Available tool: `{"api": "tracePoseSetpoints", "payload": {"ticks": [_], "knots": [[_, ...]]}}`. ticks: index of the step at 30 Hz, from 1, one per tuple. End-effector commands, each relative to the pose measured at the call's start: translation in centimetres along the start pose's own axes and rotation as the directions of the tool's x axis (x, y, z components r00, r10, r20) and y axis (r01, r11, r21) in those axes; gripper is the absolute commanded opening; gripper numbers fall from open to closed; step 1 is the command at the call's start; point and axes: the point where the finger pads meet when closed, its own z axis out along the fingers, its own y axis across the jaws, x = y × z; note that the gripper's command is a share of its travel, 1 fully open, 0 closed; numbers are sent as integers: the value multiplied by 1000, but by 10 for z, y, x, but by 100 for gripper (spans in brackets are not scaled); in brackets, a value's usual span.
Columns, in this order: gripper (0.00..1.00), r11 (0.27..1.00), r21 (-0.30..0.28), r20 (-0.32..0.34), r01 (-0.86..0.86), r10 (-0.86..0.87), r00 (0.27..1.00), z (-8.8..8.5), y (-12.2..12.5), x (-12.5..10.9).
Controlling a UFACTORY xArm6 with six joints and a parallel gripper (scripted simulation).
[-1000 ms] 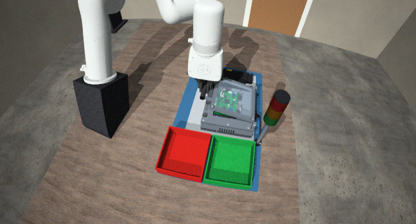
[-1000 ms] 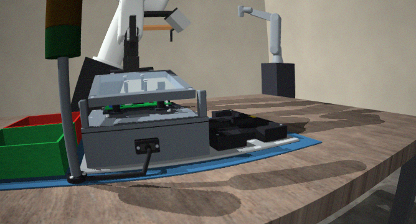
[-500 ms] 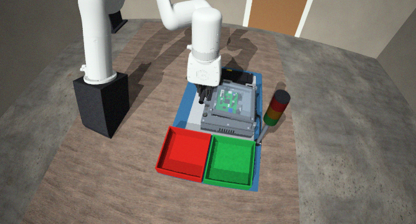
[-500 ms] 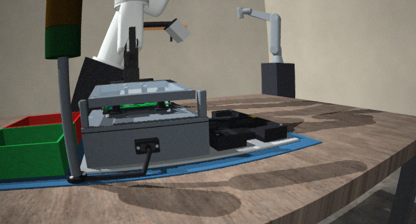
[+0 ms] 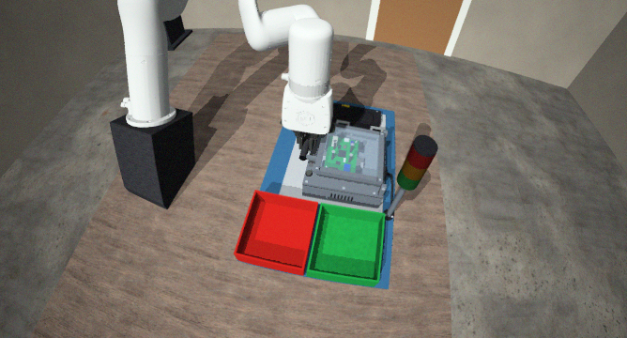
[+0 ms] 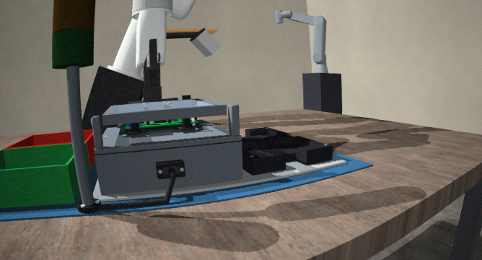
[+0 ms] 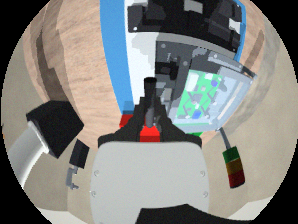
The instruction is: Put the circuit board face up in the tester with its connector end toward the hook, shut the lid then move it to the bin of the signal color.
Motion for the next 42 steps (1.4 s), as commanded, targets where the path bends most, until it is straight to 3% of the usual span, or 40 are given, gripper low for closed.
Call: {"api": "tracePoseSetpoints", "payload": {"ticks": [1,30,31,42], "knots": [[0,1000,-3,0,1,-1,1000,2,1,0],[0,1000,-3,0,1,-1,1000,5,1,0],[22,1000,-3,0,1,-1,1000,5,1,0],[22,1000,-3,0,1,-1,1000,5,1,0]]}}
